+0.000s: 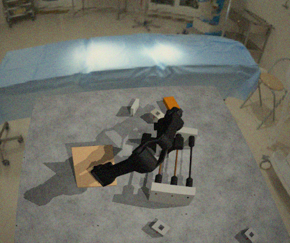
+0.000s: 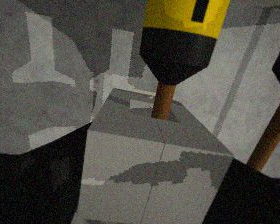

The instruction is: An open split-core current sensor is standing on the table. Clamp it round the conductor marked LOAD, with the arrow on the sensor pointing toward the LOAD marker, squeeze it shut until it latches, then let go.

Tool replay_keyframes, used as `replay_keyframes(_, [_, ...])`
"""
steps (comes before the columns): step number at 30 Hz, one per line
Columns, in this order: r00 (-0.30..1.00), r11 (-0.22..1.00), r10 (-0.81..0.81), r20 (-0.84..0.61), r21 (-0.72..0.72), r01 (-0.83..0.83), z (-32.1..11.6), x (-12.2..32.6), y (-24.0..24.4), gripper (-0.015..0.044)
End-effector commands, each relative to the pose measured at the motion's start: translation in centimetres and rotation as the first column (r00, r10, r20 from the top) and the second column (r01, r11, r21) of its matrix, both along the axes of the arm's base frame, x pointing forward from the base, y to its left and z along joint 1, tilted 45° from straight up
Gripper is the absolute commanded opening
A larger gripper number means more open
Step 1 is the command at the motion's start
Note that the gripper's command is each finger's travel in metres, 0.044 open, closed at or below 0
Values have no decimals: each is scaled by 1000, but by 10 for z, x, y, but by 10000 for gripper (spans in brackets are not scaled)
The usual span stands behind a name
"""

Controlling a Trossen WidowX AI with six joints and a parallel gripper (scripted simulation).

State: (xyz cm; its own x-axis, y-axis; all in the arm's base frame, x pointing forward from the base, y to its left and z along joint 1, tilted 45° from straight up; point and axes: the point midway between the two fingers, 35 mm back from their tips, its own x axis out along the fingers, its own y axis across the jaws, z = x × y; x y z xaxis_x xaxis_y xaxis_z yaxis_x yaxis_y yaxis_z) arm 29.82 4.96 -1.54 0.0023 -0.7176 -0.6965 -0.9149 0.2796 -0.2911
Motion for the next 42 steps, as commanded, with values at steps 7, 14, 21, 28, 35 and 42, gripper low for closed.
replay_keyframes(7, [996, 997, -67, -55, 40, 69, 3, 4, -1, 0])
replay_keyframes(14, [996, 997, -66, -54, 39, 69, 1, 4, -3, 0])
replay_keyframes(21, [997, 997, -66, -51, 37, 68, 2, 4, -3, 131])
replay_keyframes(28, [997, 997, -66, -51, 37, 68, 2, 4, -3, 269])
replay_keyframes(35, [997, 997, -66, -51, 37, 68, 2, 4, -3, 269])
replay_keyframes(42, [997, 997, -66, -51, 37, 68, 2, 4, -3, 269])
